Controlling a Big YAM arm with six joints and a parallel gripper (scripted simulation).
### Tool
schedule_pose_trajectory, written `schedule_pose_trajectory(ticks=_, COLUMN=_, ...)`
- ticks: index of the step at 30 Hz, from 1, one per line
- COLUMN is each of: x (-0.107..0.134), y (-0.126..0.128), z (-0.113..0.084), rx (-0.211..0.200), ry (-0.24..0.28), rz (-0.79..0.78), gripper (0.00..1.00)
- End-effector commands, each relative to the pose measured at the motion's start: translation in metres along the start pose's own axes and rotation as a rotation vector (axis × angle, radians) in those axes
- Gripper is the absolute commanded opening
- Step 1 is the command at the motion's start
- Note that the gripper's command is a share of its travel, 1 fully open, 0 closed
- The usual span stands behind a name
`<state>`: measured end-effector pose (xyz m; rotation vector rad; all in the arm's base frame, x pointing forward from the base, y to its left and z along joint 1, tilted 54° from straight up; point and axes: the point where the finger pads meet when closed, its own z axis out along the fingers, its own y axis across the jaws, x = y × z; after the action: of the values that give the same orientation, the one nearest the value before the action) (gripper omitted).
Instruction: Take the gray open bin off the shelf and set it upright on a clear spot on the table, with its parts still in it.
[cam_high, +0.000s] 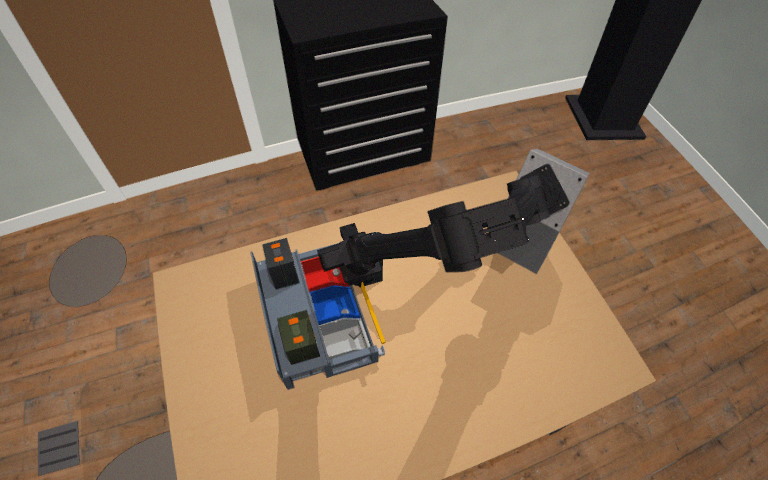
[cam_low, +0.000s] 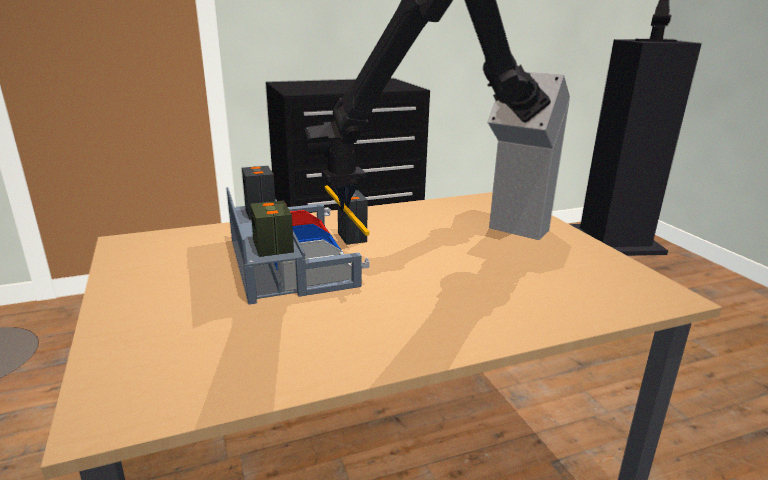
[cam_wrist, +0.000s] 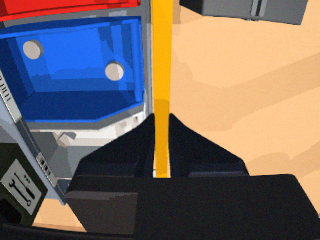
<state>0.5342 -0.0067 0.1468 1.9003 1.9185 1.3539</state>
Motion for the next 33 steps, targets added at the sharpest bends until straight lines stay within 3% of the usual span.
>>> schedule_pose_trajectory(ticks=1, x=-0.008, y=0.008, z=-0.026, rx=-0.031, ry=-0.022, rz=0.003, gripper=0.0)
schedule_pose_trajectory(ticks=33, x=-0.007, y=0.01, z=-0.047, rx=-0.034, ry=-0.022, rz=0.001, gripper=0.0)
